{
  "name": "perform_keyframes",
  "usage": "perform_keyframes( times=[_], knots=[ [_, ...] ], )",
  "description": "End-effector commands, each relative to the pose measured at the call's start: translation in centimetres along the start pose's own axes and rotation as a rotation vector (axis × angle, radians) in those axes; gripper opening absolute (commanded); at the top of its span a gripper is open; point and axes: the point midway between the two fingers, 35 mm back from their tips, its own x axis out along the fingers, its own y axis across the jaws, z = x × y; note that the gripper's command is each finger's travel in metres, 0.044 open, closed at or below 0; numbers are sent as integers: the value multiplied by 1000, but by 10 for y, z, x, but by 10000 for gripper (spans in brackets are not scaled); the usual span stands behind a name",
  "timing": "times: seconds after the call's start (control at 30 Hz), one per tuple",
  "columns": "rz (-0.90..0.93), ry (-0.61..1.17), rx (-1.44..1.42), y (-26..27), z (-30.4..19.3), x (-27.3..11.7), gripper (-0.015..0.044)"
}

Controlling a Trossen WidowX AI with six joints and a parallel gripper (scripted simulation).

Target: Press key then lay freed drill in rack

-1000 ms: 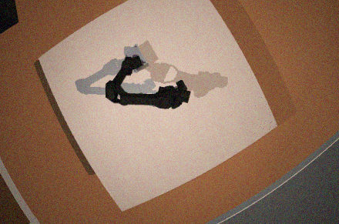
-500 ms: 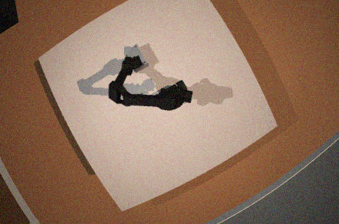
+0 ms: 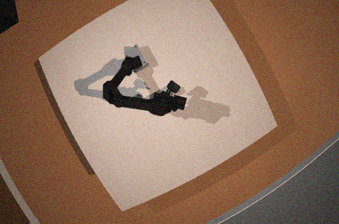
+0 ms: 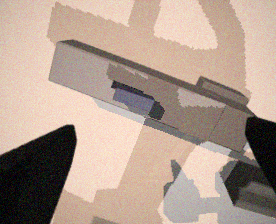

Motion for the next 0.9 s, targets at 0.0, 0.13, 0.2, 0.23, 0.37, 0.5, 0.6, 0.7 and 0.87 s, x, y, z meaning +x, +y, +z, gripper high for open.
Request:
perform_keyframes(
  times=[0.0, 0.13, 0.2, 0.23, 0.37, 0.5, 0.6, 0.7, 0.87],
  knots=[
    [-2, -10, -360, -40, -12, 19, 440],
    [-14, 5, -644, -71, -25, 35, 440],
    [-20, 16, -786, -86, -34, 44, 440],
    [-21, 21, -838, -91, -37, 47, 440],
    [-25, 42, -1016, -108, -50, 57, 440],
    [-24, 63, -1167, -121, -62, 65, 440],
    [-24, 63, -1173, -122, -62, 66, 440],
    [-24, 63, -1173, -122, -62, 66, 440],
    [-24, 63, -1173, -122, -62, 66, 440]
  ],
)
